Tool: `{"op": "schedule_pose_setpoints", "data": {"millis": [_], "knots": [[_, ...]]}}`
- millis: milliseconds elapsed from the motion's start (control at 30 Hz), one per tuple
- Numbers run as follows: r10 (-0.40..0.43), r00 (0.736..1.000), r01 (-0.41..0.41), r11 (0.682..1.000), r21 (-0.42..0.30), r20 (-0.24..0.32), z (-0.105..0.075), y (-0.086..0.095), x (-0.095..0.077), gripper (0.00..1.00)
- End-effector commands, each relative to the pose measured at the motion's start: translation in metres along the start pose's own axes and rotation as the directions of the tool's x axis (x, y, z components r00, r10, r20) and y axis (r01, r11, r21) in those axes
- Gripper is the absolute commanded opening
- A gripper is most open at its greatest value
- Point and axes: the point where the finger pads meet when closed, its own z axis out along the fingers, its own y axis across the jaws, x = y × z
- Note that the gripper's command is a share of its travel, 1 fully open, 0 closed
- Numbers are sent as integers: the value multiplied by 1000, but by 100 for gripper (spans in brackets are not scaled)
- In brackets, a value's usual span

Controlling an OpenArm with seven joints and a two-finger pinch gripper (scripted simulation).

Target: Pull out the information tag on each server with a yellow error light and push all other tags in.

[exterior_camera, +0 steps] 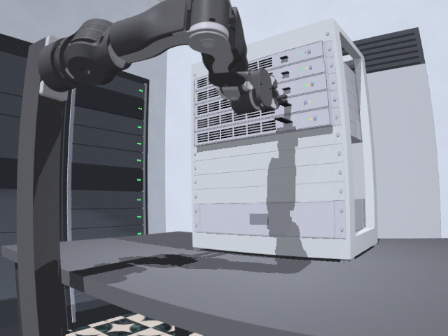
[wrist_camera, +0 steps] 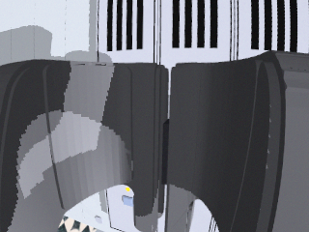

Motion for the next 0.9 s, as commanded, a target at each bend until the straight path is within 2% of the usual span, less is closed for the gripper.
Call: {"op": "schedule_pose_setpoints", "data": {"millis": [0, 267, 300, 867], "knots": [[0, 1000, 0, 1000, -10, -21, -1, 2, 6, 0], [0, 1000, 0, 1000, -10, -21, -1, 2, 6, 0], [0, 1000, 0, 1000, -10, -21, -1, 2, 6, 10], [0, 1000, 0, 1000, -10, -21, -1, 2, 5, 10]]}}
